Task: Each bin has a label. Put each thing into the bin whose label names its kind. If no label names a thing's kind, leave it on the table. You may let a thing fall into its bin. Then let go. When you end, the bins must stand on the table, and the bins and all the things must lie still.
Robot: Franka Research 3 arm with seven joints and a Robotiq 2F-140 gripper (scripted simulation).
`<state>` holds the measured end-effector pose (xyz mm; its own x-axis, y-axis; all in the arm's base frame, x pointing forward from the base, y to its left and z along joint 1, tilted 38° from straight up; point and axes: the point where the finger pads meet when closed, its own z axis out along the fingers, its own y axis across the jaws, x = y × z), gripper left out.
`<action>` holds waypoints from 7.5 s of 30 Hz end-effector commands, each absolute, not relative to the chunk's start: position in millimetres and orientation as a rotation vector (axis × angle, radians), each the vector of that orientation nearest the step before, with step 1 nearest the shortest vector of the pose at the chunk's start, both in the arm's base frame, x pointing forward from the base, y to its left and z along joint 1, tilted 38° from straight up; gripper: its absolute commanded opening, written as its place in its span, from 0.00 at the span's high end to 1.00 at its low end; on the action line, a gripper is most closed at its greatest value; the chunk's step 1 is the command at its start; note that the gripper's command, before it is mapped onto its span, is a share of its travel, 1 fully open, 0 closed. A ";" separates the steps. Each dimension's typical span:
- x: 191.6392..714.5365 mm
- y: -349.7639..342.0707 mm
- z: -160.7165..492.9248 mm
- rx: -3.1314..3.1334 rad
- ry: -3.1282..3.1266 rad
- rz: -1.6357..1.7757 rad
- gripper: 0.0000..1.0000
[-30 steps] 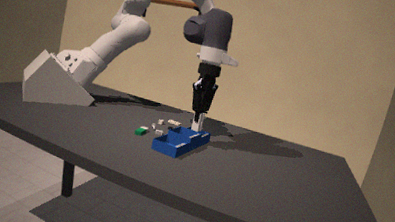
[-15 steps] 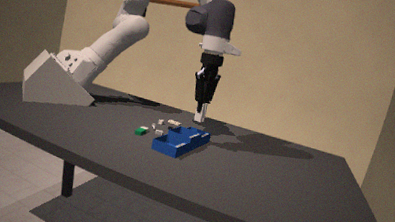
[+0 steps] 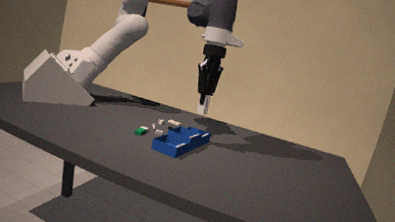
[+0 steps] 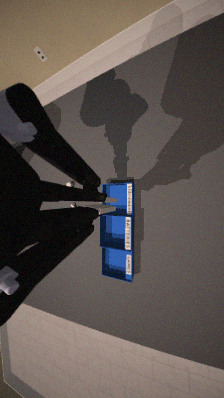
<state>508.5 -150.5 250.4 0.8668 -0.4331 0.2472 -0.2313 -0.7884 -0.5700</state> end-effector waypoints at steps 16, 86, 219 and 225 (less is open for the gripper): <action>466.8 -183.5 313.0 -2.496 0.485 -0.467 0.95; 362.9 -37.5 201.9 -2.576 0.125 -0.576 0.81; 368.8 -30.0 189.0 -2.576 0.125 -0.576 0.93; 368.8 -30.0 189.0 -2.576 0.125 -0.576 0.93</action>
<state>375.7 -33.1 191.0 0.8963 -0.1973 0.3971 0.0199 -0.8767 -0.4806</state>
